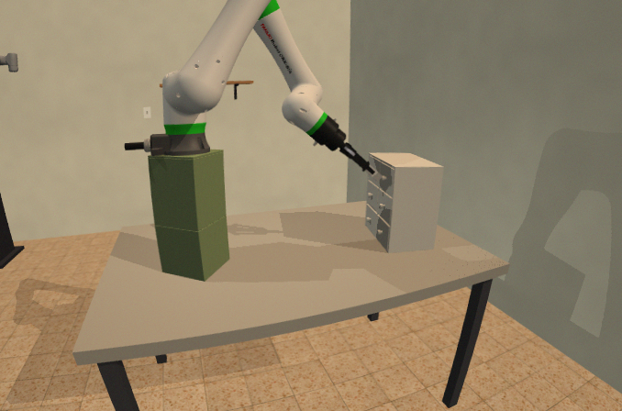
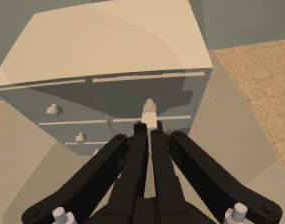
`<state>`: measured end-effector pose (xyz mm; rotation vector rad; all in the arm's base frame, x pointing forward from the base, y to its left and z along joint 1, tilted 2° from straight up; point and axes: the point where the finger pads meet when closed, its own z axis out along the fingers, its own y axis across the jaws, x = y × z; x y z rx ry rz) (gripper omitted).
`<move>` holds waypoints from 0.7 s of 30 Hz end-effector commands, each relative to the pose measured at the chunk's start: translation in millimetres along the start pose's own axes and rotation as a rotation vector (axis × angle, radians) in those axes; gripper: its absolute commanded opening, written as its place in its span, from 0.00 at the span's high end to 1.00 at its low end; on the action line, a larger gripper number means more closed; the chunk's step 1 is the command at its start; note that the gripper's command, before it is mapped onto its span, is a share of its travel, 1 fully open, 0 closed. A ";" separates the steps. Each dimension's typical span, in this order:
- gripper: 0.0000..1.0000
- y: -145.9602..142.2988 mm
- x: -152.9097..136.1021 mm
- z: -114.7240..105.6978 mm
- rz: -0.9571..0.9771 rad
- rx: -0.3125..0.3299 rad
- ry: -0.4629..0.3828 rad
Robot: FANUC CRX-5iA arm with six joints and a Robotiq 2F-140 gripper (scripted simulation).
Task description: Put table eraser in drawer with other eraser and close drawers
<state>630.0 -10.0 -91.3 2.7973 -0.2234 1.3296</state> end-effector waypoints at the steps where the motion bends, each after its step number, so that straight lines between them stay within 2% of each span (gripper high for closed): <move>1: 1.00 0.0 0.3 0.1 0.000 0.000 0.000; 8: 1.00 0.0 -2.0 -2.7 0.000 0.000 0.000; 17: 1.00 0.0 -27.3 -32.8 0.000 0.000 0.000; 21: 1.00 0.0 -30.7 -36.8 0.000 0.000 0.000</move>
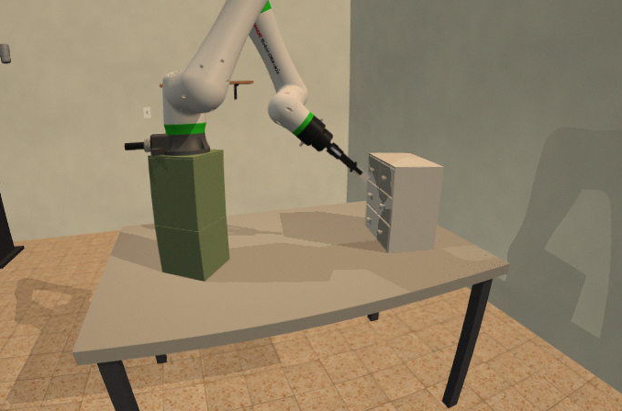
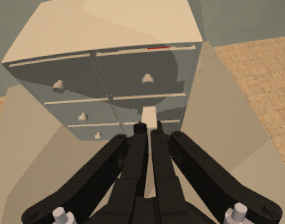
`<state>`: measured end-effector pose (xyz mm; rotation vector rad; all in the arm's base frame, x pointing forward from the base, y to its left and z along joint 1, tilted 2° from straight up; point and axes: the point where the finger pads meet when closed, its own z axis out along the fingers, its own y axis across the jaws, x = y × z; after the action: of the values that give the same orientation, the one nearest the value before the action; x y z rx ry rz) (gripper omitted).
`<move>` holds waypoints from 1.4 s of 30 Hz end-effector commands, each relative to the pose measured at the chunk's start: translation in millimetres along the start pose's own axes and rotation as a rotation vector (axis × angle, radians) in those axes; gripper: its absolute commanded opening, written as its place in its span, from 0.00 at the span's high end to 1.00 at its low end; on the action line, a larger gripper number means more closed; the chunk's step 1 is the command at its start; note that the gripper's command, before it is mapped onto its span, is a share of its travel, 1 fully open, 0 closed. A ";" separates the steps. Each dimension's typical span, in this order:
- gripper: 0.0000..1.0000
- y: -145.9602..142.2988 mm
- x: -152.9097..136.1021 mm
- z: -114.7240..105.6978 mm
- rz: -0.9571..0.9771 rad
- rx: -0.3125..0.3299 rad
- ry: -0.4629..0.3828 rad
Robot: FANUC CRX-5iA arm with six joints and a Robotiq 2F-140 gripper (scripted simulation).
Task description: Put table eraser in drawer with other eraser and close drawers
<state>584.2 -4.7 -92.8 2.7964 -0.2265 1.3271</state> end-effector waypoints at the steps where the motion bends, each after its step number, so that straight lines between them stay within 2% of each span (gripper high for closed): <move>1: 1.00 -1.5 -1.2 -2.9 -0.001 0.002 0.002; 6: 1.00 -1.5 -2.2 -5.3 -0.001 0.002 0.002; 14: 1.00 -1.4 -13.7 -40.1 -0.001 0.002 0.002; 24: 1.00 -1.5 -18.5 -54.5 -0.001 0.003 0.001; 26: 1.00 -6.2 -18.3 -53.6 0.003 0.017 -0.006; 28: 1.00 -20.9 -17.7 -51.7 0.016 0.060 -0.030; 31: 1.00 -61.2 -17.9 -51.7 0.045 0.179 -0.115; 33: 1.00 -61.2 -17.9 -51.7 0.045 0.179 -0.115; 37: 1.00 -112.0 -25.4 -74.8 0.061 0.332 -0.340; 39: 1.00 -115.4 -30.7 -97.0 0.049 0.343 -0.464; 41: 1.00 -100.2 -32.8 -122.4 0.033 0.311 -0.558; 42: 1.00 -100.2 -32.8 -122.4 0.030 0.312 -0.599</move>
<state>517.9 124.2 -59.1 3.3374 -0.0686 0.9287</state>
